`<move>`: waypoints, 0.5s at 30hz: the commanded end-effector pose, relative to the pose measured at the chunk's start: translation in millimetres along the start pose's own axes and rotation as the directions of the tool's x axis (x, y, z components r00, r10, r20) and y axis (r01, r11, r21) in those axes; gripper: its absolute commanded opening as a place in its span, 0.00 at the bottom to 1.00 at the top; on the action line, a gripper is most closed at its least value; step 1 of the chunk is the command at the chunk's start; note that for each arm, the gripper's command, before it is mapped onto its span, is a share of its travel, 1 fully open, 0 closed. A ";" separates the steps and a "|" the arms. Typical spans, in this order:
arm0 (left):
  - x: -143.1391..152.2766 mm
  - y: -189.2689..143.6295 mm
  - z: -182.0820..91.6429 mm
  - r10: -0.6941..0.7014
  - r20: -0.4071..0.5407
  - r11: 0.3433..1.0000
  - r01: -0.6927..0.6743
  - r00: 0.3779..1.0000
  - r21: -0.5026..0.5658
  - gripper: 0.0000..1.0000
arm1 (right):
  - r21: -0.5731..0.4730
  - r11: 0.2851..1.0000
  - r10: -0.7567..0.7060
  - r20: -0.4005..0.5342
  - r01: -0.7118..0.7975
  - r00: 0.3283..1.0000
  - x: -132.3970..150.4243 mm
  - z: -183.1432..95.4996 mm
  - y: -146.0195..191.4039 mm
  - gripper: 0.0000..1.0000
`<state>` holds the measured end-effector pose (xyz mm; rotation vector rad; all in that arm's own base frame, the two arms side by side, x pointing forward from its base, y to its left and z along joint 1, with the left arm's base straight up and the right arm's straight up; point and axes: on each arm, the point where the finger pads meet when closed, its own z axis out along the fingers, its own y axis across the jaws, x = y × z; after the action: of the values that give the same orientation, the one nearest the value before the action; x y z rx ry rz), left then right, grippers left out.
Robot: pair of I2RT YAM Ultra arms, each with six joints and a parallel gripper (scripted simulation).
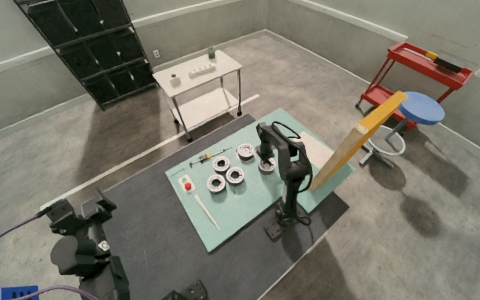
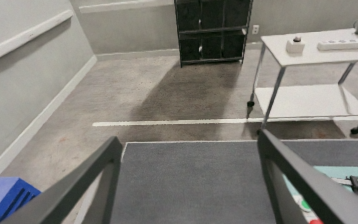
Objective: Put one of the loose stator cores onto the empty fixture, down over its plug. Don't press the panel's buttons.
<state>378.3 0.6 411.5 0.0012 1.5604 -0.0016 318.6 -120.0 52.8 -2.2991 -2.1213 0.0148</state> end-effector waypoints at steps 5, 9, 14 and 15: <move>-31.7 -0.6 -6.9 -0.006 0.082 1.000 0.006 0.997 0.003 1.00 | -0.052 0.998 0.022 0.029 -0.020 0.999 -9.4 -22.4 3.3 0.00; -31.7 -0.6 -6.9 -0.006 0.082 1.000 0.006 0.997 0.003 1.00 | -0.052 0.999 -0.005 0.029 0.006 1.000 0.3 -26.6 7.8 0.39; -31.7 -0.6 -6.9 -0.006 0.082 1.000 0.006 0.997 0.003 1.00 | -0.010 1.000 0.011 0.017 -0.011 1.000 -4.6 -13.3 1.8 0.39; -31.7 -0.6 -6.9 -0.006 0.082 1.000 0.006 0.997 0.003 1.00 | -0.023 1.000 0.012 0.020 -0.012 1.000 -5.0 -17.7 2.3 0.39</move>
<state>378.3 0.6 411.5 0.0012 1.5604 -0.0016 318.3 -118.6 54.7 -2.2971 -2.1253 0.0141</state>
